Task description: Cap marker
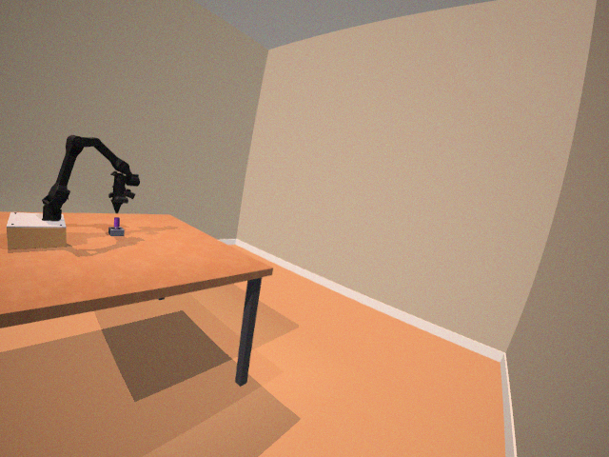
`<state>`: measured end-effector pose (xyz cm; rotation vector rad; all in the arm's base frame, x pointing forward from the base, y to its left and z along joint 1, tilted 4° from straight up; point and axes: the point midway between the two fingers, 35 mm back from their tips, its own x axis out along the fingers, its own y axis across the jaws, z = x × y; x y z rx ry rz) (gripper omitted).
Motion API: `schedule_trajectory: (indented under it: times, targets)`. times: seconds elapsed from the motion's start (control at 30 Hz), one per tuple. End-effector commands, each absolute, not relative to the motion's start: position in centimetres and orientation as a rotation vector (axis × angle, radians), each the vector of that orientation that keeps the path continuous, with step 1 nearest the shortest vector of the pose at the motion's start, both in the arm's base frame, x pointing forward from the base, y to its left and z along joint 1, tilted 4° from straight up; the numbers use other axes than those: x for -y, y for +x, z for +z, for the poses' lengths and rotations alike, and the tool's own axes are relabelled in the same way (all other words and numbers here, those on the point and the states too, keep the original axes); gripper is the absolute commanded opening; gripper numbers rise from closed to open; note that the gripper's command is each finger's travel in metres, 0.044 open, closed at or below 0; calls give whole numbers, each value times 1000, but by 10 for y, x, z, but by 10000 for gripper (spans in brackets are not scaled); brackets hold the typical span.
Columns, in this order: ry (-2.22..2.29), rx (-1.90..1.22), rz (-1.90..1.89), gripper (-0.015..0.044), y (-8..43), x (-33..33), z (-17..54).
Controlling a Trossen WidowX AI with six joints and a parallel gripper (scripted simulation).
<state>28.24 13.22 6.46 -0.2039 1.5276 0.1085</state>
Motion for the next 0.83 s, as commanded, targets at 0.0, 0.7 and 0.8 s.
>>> schedule_trajectory:
  times: [0.0,0.7,0.8]
  targets:
    - [-191,-1498,114,0,282,-136,117]
    - [-191,-1498,114,394,280,-136,127]
    - [-191,-1498,114,440,280,-136,127]
